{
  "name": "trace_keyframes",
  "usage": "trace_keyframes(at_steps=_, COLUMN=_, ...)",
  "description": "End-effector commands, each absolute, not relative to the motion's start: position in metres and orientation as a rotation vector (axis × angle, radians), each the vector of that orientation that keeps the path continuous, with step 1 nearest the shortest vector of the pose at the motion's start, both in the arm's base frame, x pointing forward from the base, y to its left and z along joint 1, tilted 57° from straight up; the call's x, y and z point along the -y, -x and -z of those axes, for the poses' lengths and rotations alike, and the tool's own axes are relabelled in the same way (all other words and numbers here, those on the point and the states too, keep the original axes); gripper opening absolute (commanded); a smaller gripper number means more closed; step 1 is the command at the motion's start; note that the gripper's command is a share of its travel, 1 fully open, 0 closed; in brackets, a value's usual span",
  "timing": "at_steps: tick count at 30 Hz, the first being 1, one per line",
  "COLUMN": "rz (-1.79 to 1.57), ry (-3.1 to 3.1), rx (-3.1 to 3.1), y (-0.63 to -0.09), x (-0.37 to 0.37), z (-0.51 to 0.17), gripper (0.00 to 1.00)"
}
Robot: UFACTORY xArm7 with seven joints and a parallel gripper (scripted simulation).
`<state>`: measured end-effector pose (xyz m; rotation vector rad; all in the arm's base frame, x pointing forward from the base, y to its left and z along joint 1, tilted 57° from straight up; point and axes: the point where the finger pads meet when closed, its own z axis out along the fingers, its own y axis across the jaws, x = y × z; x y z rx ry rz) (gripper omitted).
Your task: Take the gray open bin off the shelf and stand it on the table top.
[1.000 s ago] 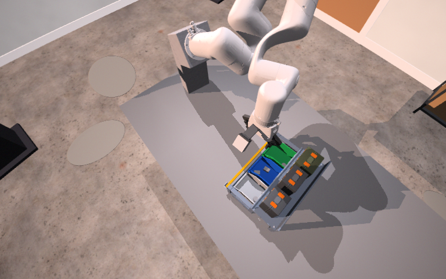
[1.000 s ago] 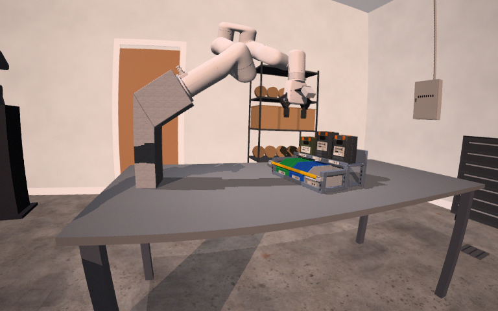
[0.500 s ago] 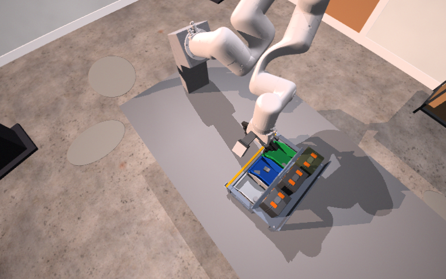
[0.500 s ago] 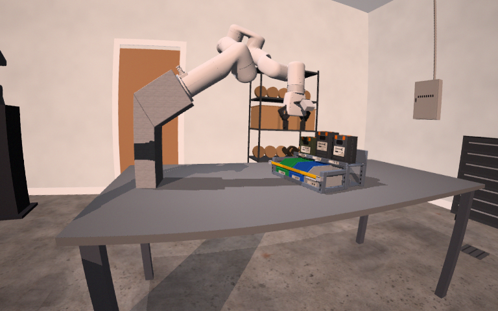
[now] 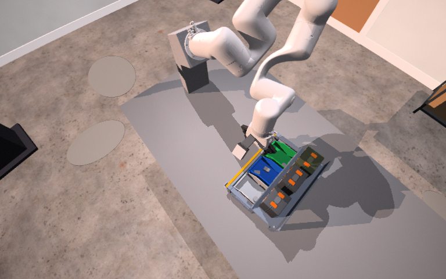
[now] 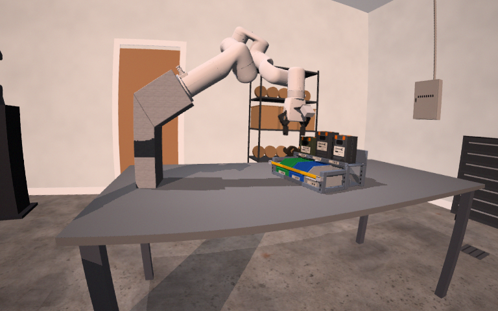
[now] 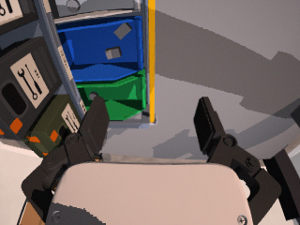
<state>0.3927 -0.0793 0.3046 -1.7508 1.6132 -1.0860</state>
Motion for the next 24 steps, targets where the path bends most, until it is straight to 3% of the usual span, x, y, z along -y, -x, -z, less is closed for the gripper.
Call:
trace_keyframes(at_steps=1, rz=1.089, ry=1.749, rx=-1.611, y=-0.3937, x=0.0796, z=-0.3056, gripper=1.00)
trace_keyframes(at_steps=24, rz=1.089, ry=1.749, rx=-1.611, y=-0.3847, x=0.0780, z=-0.3114, gripper=1.00)
